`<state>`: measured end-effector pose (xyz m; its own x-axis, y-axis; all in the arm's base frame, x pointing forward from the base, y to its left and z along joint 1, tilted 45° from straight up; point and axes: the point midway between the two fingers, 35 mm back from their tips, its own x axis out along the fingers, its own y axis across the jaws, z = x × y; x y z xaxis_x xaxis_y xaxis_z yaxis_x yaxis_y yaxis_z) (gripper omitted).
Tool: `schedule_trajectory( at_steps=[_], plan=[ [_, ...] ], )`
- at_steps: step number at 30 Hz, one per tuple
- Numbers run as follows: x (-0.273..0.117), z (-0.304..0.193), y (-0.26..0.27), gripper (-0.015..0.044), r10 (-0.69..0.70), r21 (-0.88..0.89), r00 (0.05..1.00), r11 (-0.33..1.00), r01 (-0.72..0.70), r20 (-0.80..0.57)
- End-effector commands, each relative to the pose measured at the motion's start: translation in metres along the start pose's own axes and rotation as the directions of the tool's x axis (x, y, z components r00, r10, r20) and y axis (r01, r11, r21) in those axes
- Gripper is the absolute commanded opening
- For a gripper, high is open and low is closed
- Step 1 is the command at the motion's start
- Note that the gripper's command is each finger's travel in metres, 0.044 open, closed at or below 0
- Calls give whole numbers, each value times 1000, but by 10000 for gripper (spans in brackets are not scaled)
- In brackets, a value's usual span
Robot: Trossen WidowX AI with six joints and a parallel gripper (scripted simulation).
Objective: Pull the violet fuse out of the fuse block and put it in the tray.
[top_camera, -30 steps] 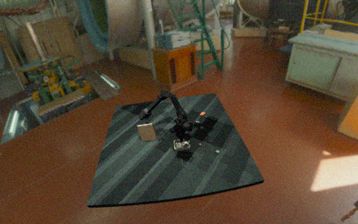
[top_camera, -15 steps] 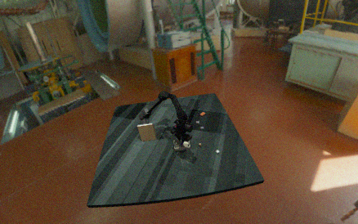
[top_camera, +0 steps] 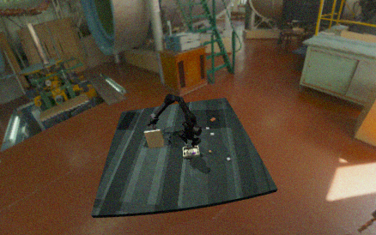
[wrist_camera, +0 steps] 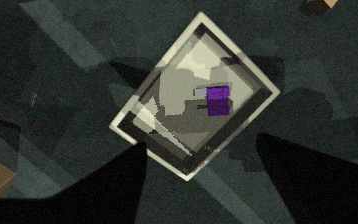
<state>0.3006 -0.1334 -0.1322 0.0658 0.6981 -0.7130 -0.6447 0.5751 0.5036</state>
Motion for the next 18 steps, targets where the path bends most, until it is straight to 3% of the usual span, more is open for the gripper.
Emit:
schedule_trajectory(
  at_steps=[1,18],
  plan=[
    [-3,1,-1,330,-2,-6,1000,1000,2,-6],
    [0,0,1,330,4,-1,1000,1000,-4,-2]
  ],
)
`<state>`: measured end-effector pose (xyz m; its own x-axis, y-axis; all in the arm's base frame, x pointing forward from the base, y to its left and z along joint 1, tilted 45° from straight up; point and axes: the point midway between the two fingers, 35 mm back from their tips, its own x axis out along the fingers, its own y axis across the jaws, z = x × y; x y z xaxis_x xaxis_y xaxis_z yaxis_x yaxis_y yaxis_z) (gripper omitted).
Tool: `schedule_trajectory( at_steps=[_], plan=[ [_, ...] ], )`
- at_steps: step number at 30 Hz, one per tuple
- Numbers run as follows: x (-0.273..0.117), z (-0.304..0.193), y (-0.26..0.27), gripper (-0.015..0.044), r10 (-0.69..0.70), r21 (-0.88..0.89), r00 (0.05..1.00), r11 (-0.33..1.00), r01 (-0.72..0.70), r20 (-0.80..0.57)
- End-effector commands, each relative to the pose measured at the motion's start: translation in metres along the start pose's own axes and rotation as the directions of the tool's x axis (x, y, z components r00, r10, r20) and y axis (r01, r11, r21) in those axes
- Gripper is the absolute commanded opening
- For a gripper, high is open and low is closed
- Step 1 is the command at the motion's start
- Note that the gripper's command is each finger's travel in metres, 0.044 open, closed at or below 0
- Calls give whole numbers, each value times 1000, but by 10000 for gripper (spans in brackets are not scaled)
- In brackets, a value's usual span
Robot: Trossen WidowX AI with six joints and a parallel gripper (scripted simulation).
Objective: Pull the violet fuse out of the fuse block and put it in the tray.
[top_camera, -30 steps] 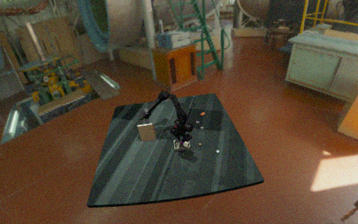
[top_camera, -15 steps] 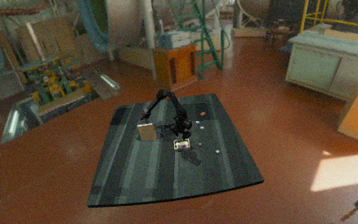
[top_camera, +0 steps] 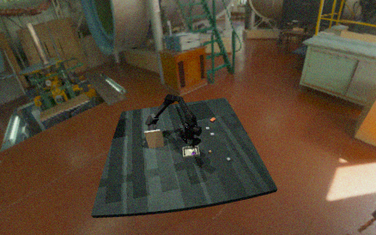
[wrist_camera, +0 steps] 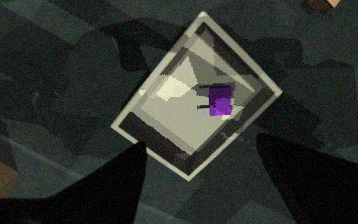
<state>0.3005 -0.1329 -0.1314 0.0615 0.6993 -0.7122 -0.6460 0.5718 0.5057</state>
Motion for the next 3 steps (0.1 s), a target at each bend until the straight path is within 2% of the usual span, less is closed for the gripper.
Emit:
schedule_trajectory(
  at_steps=[1,3],
  plan=[
    [0,0,0,330,0,0,1000,1000,0,0],
    [0,0,0,330,0,0,1000,1000,0,0]
  ],
)
